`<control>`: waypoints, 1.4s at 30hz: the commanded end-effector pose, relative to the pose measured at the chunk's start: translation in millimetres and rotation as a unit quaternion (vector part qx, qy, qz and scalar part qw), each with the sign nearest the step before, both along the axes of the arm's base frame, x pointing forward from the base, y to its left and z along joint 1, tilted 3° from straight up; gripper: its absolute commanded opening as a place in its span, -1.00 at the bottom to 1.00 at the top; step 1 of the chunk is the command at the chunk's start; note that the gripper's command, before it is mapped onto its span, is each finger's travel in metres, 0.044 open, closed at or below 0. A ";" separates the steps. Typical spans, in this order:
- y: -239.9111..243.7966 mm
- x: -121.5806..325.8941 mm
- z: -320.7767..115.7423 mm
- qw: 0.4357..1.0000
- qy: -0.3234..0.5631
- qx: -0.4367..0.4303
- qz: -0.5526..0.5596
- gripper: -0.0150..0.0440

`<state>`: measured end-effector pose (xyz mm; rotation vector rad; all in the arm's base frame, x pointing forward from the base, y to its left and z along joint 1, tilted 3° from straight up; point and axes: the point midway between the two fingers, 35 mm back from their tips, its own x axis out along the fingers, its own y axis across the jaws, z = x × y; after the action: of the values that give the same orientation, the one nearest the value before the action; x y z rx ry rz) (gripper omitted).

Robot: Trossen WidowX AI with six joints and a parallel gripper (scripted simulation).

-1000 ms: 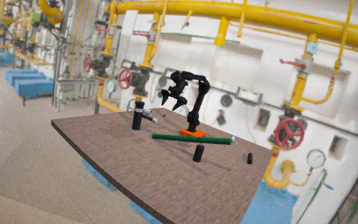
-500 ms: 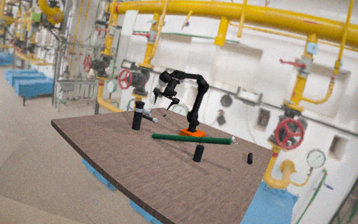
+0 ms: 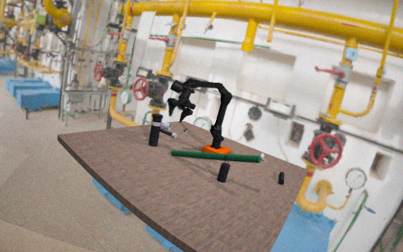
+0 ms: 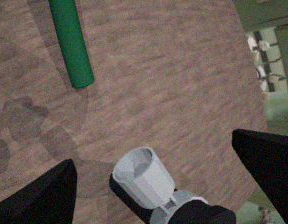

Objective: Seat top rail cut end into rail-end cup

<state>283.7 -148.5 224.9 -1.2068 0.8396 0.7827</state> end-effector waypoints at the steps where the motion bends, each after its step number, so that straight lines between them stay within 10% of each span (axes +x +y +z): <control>1: -40.9 -15.8 1.9 0.972 -0.049 -0.099 0.208 1.00; 42: -41.2 1.2 -51.9 0.972 -0.049 -0.099 0.208 1.00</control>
<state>282.9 -190.4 178.5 -1.6233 0.5921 0.9791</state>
